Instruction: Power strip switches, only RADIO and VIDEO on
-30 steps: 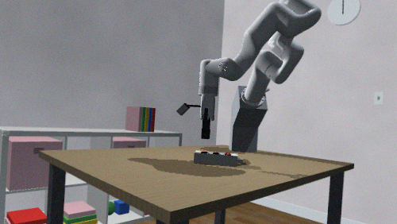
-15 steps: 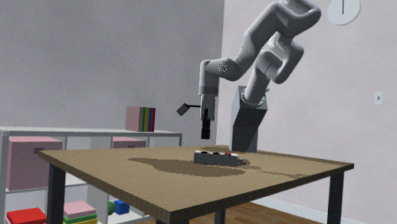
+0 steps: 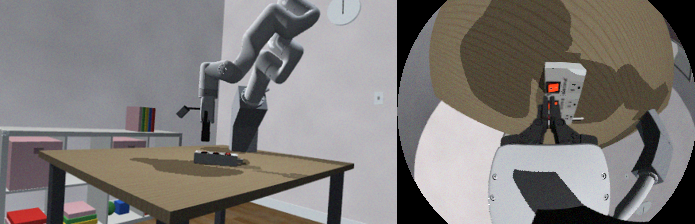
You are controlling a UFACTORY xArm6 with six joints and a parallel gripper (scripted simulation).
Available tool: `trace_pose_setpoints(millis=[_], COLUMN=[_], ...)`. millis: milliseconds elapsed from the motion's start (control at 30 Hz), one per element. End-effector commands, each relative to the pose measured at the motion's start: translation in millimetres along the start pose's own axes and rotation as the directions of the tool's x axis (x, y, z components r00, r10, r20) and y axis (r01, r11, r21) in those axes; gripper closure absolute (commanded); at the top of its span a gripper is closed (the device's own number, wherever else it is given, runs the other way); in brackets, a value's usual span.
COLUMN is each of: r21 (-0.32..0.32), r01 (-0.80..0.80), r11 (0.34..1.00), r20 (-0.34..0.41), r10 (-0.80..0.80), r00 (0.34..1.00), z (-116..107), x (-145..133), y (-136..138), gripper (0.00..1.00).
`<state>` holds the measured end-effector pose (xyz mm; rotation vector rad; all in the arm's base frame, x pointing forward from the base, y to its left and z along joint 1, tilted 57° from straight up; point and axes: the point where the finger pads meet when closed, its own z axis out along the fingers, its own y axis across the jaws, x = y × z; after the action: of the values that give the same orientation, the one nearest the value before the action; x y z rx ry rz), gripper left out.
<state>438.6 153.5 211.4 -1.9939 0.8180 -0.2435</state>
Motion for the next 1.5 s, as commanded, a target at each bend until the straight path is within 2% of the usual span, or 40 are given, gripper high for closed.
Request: trace_pose_setpoints(millis=[0,667,1467], r21=[0.001,0.001,0.001], r01=[0.001,0.001,0.001], r11=[1.0,1.0,1.0], r20=[-0.002,-0.002,-0.002], r10=[-0.001,-0.001,-0.001], r00=[1.0,1.0,1.0], z=[4.8,28.2,34.8], x=[0.6,1.1,1.2], y=[-0.6,-0.1,0.0], gripper=[1.0,1.0,1.0])
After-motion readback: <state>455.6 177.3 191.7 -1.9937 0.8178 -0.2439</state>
